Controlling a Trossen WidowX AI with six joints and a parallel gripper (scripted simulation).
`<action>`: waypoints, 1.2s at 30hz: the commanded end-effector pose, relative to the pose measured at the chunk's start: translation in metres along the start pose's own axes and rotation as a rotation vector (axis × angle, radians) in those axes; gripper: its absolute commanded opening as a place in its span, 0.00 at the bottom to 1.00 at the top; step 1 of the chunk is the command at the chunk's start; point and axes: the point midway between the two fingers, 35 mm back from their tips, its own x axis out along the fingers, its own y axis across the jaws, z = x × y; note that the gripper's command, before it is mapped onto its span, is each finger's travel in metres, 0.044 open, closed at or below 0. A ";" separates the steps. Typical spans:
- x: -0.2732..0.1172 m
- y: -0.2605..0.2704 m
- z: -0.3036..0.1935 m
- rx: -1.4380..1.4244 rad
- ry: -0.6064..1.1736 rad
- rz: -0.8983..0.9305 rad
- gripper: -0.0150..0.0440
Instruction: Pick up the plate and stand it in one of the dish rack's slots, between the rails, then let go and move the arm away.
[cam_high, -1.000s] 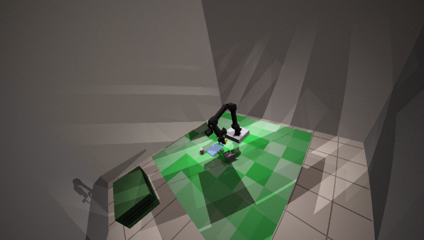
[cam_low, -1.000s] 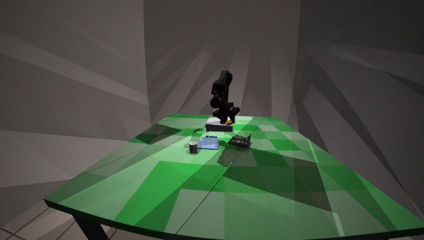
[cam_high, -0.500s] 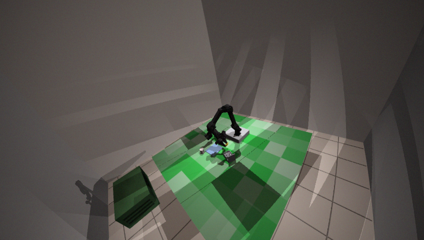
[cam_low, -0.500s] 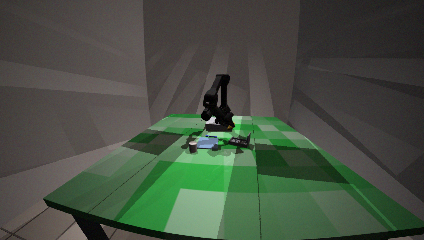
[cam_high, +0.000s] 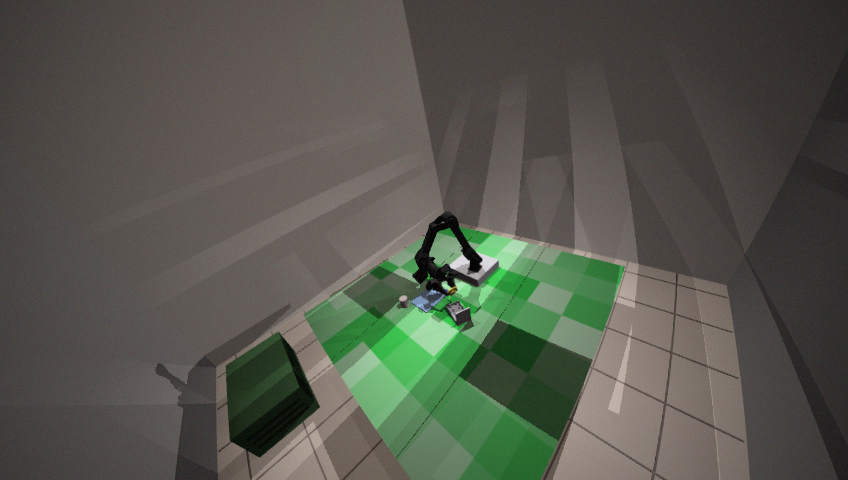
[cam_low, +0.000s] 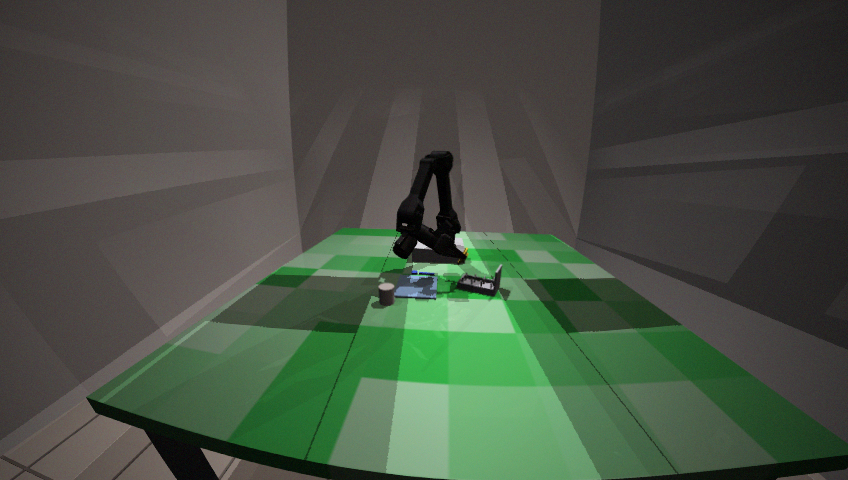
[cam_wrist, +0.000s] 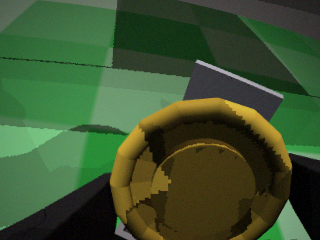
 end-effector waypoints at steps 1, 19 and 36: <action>-0.001 0.002 -0.003 0.070 -0.050 -0.084 0.25; -0.007 0.001 -0.009 0.187 -0.148 -0.280 0.25; 0.023 0.003 -0.027 0.171 -0.137 -0.277 0.25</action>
